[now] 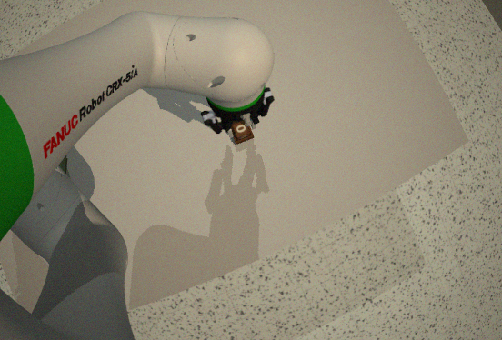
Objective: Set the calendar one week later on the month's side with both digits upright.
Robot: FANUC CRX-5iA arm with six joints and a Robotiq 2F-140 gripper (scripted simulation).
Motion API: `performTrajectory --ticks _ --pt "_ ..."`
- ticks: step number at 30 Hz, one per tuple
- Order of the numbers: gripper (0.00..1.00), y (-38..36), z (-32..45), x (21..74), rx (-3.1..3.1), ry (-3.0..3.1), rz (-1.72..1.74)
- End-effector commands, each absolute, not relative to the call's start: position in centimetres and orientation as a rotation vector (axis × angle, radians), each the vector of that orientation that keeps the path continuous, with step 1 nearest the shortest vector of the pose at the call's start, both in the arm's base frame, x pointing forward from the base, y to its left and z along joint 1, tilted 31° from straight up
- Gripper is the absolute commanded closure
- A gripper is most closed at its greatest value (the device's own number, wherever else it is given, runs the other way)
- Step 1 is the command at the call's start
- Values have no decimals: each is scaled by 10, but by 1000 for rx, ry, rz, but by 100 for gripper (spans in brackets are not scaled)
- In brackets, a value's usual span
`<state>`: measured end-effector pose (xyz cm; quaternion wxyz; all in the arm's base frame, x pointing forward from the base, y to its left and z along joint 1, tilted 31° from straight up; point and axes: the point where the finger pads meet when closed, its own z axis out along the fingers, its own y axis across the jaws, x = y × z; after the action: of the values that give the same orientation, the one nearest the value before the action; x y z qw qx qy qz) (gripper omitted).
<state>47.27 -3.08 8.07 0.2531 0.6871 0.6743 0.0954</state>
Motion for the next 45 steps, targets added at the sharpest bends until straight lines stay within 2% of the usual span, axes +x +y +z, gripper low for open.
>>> performTrajectory --ticks 1,45 --pt "71 -31 81 473 1868 1833 260" --pt "71 -37 56 487 1868 1833 260"
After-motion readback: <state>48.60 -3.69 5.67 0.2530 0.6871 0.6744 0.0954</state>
